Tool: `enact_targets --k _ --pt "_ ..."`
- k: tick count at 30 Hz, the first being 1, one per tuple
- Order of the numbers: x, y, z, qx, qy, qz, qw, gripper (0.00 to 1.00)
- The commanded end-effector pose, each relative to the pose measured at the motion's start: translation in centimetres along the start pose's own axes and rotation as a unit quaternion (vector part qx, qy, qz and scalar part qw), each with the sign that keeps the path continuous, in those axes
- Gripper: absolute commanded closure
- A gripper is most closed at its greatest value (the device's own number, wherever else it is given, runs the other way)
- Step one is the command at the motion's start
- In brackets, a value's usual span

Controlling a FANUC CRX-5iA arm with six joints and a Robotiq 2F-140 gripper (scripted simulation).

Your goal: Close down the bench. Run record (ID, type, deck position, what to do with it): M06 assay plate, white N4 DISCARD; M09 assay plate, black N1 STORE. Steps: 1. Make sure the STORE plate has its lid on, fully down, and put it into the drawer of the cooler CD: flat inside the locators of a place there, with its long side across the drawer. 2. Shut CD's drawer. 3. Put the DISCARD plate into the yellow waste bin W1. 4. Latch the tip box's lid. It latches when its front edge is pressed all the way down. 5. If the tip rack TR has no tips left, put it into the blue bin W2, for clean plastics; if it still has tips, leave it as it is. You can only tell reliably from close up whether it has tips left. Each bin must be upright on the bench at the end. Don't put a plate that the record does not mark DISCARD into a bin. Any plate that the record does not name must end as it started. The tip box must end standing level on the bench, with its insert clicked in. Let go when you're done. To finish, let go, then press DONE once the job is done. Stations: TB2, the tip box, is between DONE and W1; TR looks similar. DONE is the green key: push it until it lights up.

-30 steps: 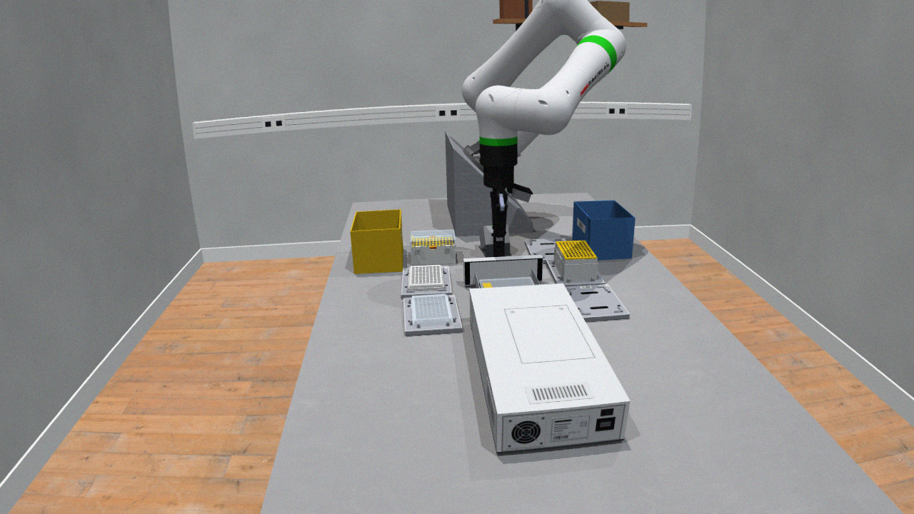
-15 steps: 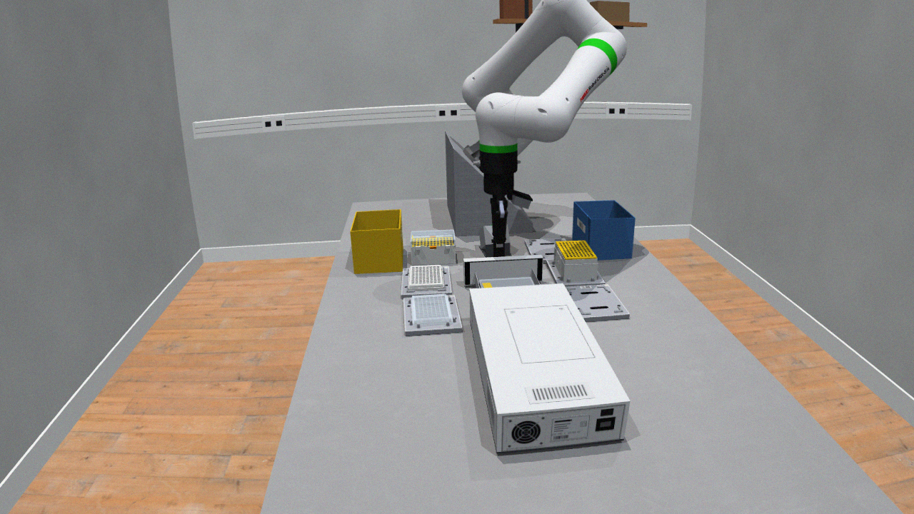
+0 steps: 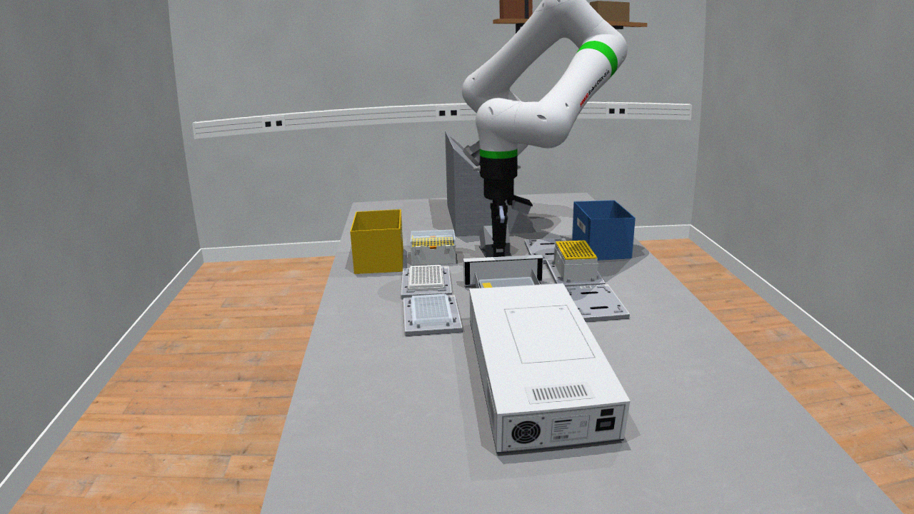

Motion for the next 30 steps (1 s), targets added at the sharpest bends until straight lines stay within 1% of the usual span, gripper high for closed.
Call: enact_targets --k 1,30 --pt "-0.1 0.0 0.1 0.0 -0.001 0.0 1.0 0.9" --pt "-0.1 0.0 3.3 0.0 -0.001 0.0 1.0 0.9"
Point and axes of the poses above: the point where the finger pads meet when closed, its own x axis out along the fingers, its own z axis across the jaws, y = z × x, the point moved 1 cm from there along -x, back along the fingers
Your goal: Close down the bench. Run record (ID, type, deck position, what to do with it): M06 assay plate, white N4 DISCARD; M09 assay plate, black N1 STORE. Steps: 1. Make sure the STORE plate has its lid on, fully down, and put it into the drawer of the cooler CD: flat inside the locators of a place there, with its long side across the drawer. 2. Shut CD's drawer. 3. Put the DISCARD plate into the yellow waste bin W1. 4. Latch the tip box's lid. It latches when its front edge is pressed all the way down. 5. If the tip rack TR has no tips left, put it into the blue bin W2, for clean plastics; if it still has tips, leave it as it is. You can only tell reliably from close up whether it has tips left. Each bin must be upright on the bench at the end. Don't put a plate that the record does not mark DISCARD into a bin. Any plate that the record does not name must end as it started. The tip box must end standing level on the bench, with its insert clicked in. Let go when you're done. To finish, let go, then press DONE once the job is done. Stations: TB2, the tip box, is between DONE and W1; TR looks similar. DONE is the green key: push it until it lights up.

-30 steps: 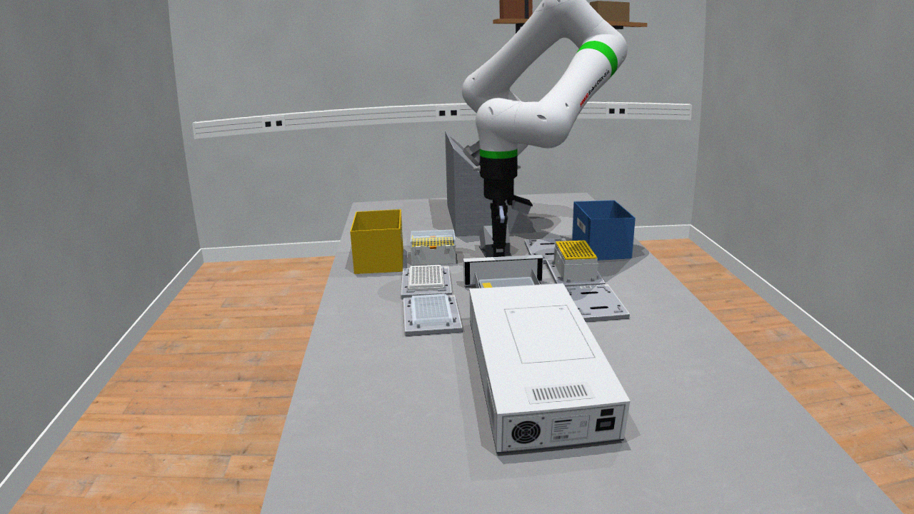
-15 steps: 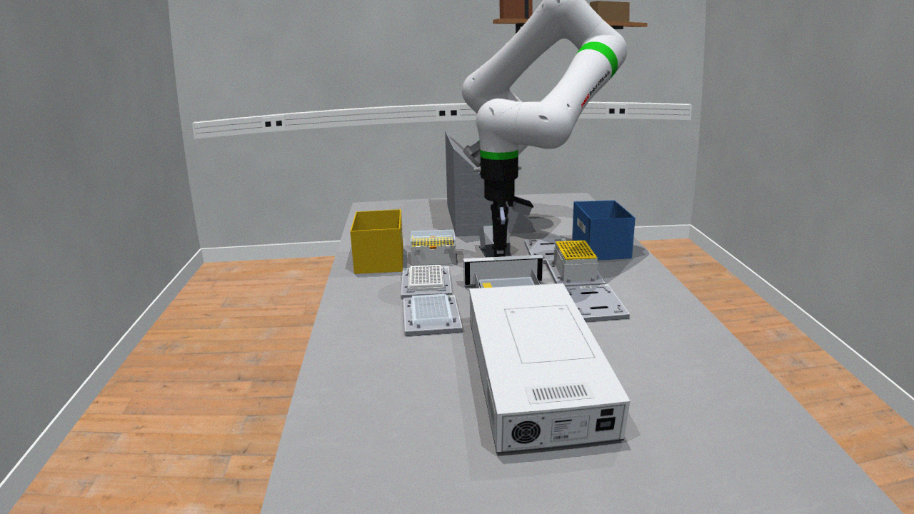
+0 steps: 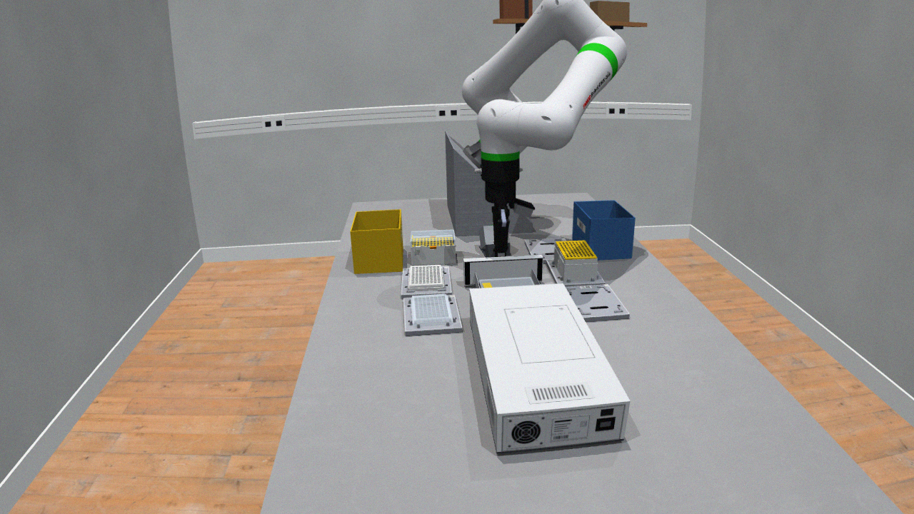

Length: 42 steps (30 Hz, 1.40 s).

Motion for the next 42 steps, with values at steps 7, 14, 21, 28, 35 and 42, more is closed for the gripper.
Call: enact_targets --k 7,14,21,28,35,42 --pt "-0.1 0.0 1.0 0.0 -0.001 0.0 1.0 0.9" --pt "-0.1 0.0 1.7 0.0 -0.001 0.0 1.0 0.9" --pt "-0.1 0.0 2.6 0.0 -0.001 0.0 1.0 0.9" --pt "-0.1 0.0 3.5 0.0 -0.001 0.0 1.0 0.9" --pt "-0.1 0.0 4.2 0.0 -0.001 0.0 1.0 0.9" --pt "-0.1 0.0 4.8 0.0 -0.001 0.0 1.0 0.9"
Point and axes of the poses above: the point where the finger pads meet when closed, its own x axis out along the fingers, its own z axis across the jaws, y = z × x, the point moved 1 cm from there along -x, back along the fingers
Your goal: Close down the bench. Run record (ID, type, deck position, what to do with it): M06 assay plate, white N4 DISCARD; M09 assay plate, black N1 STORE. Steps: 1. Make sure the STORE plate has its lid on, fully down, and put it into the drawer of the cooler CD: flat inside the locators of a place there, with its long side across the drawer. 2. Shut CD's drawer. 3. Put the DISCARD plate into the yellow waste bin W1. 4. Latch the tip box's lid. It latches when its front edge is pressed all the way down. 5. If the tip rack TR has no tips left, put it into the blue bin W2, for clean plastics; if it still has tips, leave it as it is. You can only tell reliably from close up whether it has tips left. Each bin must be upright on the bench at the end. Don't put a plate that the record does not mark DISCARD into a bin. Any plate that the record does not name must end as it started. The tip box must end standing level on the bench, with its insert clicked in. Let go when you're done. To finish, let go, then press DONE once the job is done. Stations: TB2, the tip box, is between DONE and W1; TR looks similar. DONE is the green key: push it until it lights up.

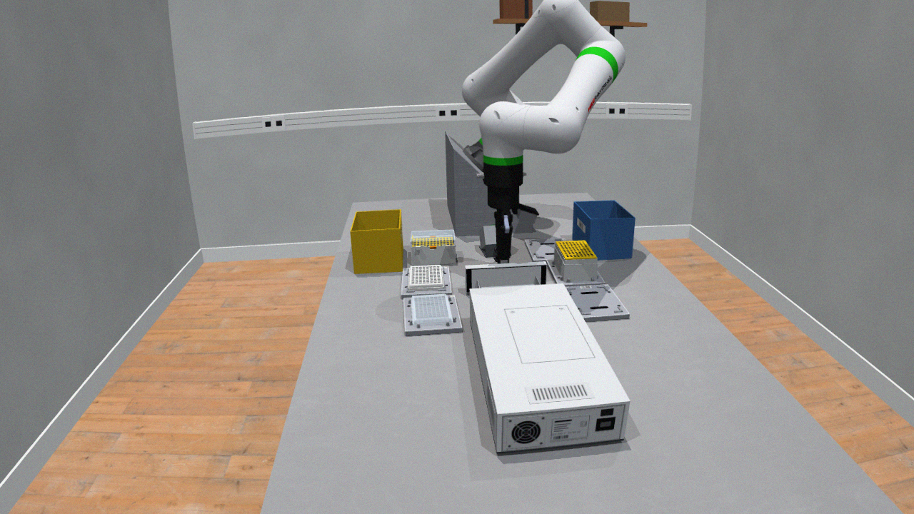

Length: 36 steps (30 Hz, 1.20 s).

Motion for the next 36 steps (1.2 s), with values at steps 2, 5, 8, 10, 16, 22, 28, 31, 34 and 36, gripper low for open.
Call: enact_targets --k 2,5,8,10,16,22,28,31,34,36 --pt "-0.1 0.0 0.4 0.0 -0.001 0.0 1.0 0.9" --pt "-0.1 0.0 0.7 0.0 -0.001 0.0 1.0 0.9" --pt "-0.1 0.0 1.0 0.0 -0.001 0.0 1.0 0.9" --pt "-0.1 0.0 1.2 0.0 -0.001 0.0 1.0 0.9" --pt "-0.1 0.0 2.0 0.0 -0.001 0.0 1.0 0.9" --pt "-0.1 0.0 2.7 0.0 -0.001 0.0 1.0 0.9" --pt "-0.1 0.0 3.4 0.0 -0.001 0.0 1.0 0.9" --pt "-0.1 0.0 3.8 0.0 -0.001 0.0 1.0 0.9" --pt "-0.1 0.0 4.0 0.0 -0.001 0.0 1.0 0.9" --pt "-0.1 0.0 4.1 0.0 -0.001 0.0 1.0 0.9"
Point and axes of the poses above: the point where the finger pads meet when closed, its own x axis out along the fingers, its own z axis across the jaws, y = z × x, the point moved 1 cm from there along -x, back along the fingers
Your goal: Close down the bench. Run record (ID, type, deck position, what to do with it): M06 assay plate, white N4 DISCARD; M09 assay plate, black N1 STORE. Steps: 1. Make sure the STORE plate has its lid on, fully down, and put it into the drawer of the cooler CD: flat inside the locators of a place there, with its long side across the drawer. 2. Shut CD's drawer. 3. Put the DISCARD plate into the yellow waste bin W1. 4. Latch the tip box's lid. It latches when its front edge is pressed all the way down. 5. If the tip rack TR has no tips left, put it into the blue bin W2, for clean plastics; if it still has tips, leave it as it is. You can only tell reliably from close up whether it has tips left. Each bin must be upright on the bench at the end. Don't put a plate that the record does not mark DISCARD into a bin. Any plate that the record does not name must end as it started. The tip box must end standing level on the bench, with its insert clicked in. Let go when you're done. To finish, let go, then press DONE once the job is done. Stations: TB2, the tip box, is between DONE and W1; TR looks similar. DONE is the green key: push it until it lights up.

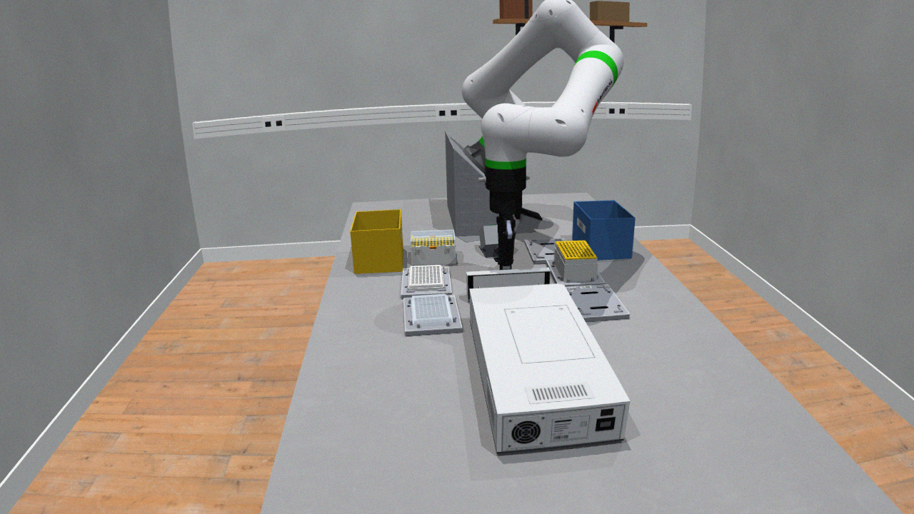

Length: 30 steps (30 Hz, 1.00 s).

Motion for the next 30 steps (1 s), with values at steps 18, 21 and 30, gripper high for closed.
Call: enact_targets --k 18,21,30 --pt "-0.1 0.0 2.4 0.0 -0.001 0.0 1.0 0.9" --pt "-0.1 0.0 2.5 0.0 -0.001 0.0 1.0 0.9" --pt "-0.1 0.0 3.7 0.0 -0.001 0.0 1.0 0.9"
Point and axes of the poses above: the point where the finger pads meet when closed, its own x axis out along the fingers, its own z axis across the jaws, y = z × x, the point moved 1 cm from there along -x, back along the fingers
